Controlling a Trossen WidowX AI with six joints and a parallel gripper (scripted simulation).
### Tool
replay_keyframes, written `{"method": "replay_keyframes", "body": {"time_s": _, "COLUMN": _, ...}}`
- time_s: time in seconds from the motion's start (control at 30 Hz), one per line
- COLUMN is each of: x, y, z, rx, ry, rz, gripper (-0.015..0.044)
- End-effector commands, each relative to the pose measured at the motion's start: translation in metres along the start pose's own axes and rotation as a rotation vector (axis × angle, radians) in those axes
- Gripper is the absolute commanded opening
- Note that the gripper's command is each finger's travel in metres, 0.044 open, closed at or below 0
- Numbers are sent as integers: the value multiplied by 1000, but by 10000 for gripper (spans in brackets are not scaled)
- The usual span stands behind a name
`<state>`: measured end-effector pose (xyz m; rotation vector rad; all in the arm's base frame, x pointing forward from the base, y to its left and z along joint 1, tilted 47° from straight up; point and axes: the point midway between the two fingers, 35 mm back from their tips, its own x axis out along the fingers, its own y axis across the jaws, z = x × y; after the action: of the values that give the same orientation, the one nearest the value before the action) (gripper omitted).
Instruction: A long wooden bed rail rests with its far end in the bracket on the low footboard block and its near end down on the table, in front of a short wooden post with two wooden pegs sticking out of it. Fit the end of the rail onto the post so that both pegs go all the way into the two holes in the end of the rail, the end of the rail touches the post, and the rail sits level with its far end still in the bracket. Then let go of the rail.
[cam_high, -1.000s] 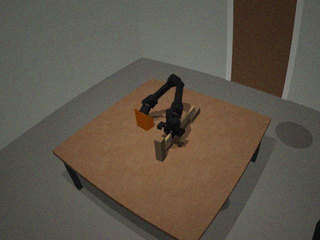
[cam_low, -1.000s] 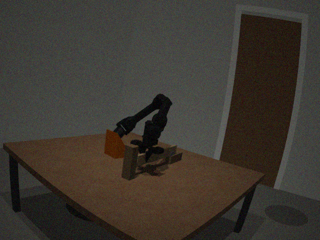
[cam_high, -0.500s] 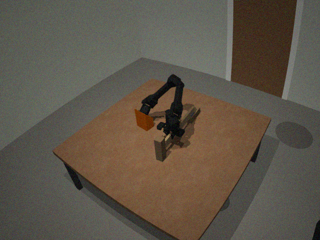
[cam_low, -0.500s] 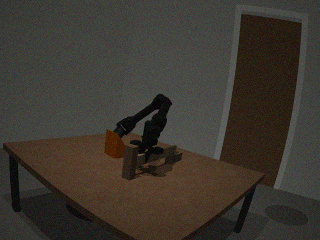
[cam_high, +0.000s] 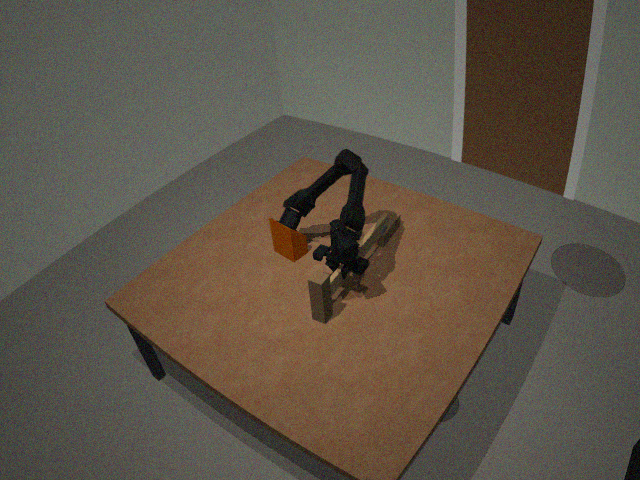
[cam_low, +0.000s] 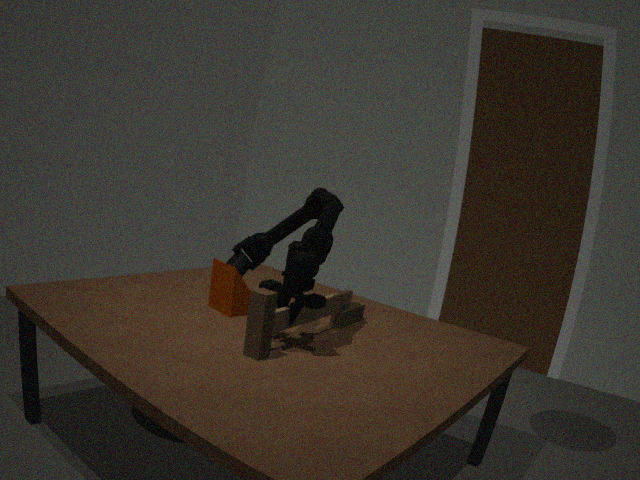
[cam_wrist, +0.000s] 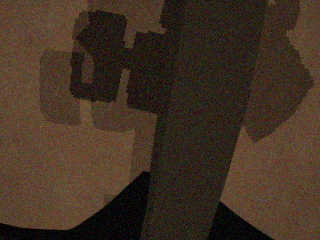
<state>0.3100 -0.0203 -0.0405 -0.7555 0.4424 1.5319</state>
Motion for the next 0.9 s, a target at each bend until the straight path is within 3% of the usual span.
{"method": "replay_keyframes", "body": {"time_s": 0.0, "x": -2, "y": -1, "z": -3, "rx": -3, "ry": 2, "rz": -7, "gripper": 0}}
{"method": "replay_keyframes", "body": {"time_s": 0.87, "x": -2, "y": -1, "z": -11, "rx": -3, "ry": 2, "rz": -7, "gripper": 0}}
